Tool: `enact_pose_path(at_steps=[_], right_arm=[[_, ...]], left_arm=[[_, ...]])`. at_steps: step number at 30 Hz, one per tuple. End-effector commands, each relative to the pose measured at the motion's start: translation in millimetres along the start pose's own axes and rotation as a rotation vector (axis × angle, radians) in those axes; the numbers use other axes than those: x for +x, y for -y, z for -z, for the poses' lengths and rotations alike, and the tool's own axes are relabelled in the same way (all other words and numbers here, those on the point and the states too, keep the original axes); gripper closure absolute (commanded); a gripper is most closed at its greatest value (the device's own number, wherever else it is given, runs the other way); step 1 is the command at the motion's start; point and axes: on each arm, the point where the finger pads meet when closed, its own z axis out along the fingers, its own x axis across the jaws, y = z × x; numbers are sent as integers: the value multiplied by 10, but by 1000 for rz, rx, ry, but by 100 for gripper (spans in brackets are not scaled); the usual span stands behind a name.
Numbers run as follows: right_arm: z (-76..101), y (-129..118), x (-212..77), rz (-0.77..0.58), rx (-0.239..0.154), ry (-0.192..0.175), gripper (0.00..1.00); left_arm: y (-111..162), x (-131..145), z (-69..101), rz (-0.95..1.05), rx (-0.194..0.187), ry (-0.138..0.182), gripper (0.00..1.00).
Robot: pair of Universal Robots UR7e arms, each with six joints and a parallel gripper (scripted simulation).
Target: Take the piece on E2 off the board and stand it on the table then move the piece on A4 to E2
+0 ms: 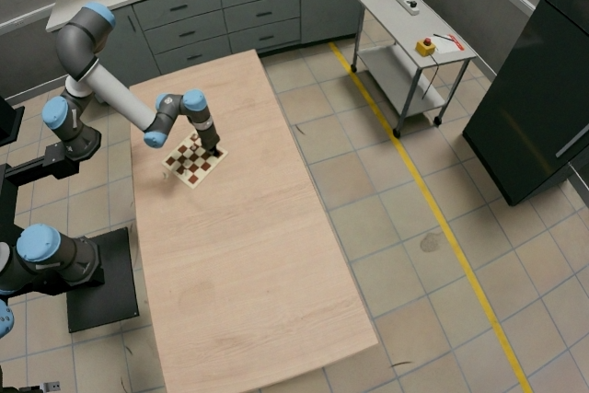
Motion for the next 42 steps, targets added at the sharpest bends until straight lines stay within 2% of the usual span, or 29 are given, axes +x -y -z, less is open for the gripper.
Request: enact_pose_path(at_steps=[1, 35, 42], right_arm=[[4, -3, 1, 0, -1, 0, 0], [4, -3, 1, 0, -1, 0, 0], [4, -3, 1, 0, -1, 0, 0]], left_arm=[[-4, 3, 6, 0, -1, -1, 100], [-4, 3, 6, 0, -1, -1, 100], [-4, 3, 84, 0, -1, -1, 100]])
